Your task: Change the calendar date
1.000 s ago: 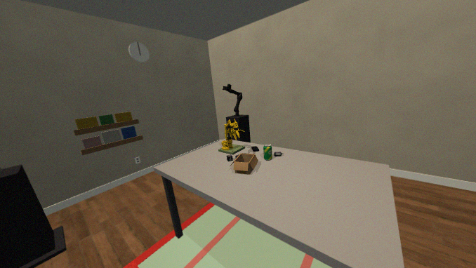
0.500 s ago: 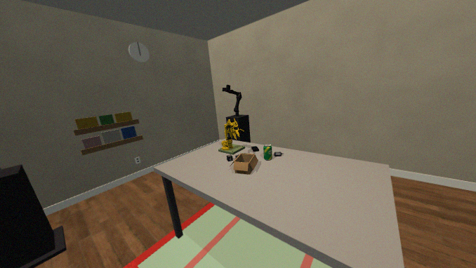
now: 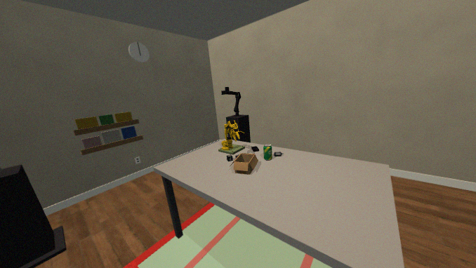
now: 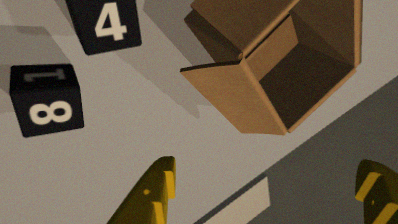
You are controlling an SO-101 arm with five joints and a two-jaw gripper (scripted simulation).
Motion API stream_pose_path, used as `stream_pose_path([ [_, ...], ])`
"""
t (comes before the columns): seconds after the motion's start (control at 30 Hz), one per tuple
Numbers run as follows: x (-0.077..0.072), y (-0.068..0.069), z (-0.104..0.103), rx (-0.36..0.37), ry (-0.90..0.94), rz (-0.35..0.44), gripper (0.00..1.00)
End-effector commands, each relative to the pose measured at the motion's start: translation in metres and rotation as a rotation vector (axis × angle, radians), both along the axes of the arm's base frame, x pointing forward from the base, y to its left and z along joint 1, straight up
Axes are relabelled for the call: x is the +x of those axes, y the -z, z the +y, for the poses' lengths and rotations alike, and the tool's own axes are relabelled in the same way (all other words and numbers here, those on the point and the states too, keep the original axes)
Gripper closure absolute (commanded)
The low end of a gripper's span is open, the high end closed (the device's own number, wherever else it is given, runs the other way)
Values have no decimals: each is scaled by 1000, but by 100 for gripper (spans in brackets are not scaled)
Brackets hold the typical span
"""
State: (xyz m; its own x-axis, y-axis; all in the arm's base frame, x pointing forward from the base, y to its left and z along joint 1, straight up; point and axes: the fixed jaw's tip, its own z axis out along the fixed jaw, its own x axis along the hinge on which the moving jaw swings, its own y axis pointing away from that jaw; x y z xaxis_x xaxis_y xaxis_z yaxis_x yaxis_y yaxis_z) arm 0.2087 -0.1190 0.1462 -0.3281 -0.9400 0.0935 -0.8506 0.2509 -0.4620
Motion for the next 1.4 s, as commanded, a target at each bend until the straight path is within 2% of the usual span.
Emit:
stream_pose_path([
  [0.0, -1, 1, -3, -12, -2, -9, 65],
  [0.33, 0, 3, -4, -13, -3, -7, 65],
  [0.47, 0, 9, -4, 1, -3, 17, 65],
  [0.6, 1, 25, -4, 39, -4, 83, 65],
  [0.77, -1, 56, -4, 112, -4, 209, 65],
  [0.83, -1, 56, -4, 112, -4, 209, 65],
  [1.07, -9, 95, 1, 207, -5, 372, 65],
  [1.2, -12, 105, 3, 233, -5, 416, 65],
  [1.37, -13, 107, 3, 237, -5, 425, 65],
])
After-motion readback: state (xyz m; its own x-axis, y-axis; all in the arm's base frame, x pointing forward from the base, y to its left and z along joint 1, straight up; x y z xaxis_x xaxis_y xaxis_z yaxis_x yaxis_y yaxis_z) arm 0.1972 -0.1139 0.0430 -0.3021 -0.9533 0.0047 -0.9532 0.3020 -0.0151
